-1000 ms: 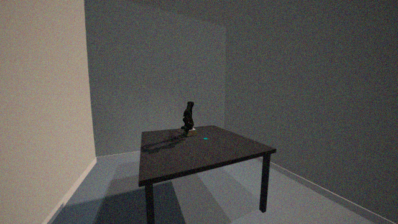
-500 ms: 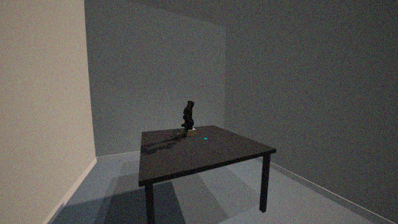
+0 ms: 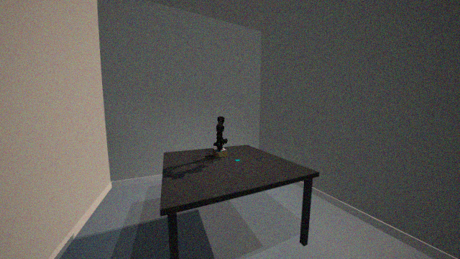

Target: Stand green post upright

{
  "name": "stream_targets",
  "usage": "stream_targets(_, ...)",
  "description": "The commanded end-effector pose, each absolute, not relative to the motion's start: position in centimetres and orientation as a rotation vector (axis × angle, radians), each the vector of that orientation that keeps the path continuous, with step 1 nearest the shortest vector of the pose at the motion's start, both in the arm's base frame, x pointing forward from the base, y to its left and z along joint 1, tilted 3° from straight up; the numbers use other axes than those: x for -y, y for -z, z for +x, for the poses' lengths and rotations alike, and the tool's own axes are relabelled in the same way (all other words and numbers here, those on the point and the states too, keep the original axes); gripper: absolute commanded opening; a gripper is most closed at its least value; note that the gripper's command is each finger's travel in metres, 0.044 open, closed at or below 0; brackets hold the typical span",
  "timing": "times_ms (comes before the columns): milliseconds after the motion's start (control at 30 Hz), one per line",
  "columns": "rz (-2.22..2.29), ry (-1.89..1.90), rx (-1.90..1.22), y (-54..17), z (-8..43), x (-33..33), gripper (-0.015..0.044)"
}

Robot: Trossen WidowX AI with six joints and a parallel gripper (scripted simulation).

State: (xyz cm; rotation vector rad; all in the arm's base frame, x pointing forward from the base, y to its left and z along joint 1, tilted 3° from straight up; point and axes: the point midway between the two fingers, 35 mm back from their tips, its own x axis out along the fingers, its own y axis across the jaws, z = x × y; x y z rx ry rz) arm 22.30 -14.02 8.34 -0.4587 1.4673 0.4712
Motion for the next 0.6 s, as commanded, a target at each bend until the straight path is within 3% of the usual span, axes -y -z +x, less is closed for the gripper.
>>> stream_targets(0, -0.475, -0.478, -1.466, -8.6, 22.8, 13.1, 0.0022)
stream_targets(567, -0.548, -0.544, -1.440, -9.4, 25.2, 8.3, 0.0022)
